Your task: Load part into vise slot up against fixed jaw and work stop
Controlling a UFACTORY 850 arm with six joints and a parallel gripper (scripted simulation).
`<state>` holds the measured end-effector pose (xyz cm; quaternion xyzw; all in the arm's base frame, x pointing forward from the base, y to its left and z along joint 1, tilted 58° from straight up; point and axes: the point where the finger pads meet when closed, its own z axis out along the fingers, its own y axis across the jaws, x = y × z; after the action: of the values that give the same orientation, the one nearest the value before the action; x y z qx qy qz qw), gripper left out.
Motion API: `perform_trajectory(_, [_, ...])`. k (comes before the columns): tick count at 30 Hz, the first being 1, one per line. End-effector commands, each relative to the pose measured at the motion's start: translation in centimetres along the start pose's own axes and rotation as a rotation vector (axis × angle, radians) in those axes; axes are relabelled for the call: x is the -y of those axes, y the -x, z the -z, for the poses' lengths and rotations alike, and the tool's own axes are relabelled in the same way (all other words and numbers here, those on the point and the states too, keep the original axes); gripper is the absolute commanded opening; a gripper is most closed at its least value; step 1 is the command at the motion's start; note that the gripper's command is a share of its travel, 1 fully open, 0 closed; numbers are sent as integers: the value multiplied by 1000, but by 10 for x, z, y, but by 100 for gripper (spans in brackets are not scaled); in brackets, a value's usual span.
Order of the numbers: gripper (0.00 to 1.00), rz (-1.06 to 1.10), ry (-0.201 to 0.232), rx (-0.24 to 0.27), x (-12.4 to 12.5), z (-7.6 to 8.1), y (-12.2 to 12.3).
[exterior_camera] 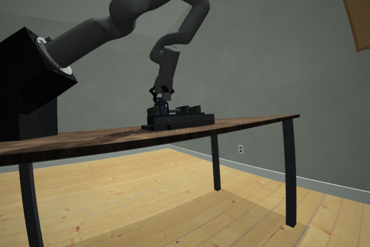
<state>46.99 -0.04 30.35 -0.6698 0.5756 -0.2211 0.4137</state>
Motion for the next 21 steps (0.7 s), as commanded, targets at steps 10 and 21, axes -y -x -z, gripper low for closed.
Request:
perform_trajectory(10, [0, 0, 0, 0, 0, 0, 0])
perform_trajectory(21, [0, 0, 0, 0, 0, 2, 2])
